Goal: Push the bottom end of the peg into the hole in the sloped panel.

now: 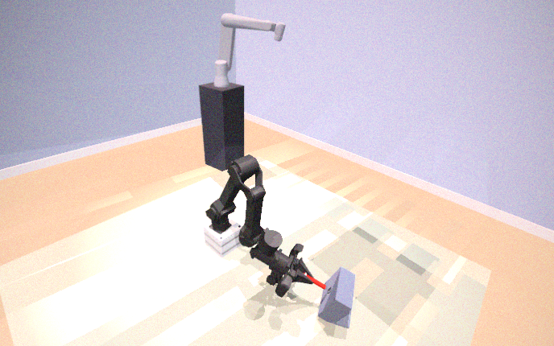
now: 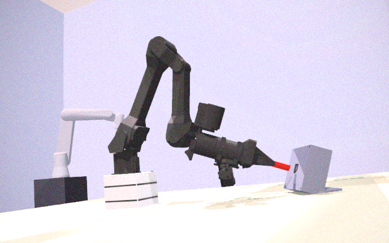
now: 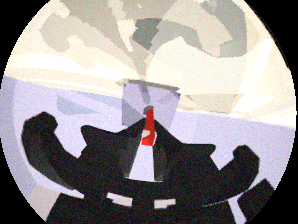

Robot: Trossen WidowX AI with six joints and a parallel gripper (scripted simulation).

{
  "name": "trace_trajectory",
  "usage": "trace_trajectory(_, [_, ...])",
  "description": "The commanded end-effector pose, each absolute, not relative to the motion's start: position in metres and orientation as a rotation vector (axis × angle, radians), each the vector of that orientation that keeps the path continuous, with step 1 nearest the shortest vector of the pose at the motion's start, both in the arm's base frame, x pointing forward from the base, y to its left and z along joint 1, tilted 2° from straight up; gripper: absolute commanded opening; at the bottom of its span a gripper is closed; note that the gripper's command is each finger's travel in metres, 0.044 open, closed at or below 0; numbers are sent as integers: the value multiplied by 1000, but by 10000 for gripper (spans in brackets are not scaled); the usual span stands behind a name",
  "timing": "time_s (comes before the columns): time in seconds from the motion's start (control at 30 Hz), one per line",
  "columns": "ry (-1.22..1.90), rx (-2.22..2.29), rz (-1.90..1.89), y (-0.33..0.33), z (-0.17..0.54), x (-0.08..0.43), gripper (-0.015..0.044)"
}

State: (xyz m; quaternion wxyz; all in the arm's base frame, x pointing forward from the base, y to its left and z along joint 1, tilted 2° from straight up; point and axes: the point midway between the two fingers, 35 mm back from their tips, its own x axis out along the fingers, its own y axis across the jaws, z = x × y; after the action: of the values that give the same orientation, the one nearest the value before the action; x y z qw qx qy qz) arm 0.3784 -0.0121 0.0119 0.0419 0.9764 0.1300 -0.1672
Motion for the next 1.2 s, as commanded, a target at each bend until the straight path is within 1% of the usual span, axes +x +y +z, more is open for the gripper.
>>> trace_trajectory(0.0, [390, 2994, -499, -12, 13, 387, 0])
trace_trajectory(1.17, [397, 2988, -502, -13, 16, 388, 0])
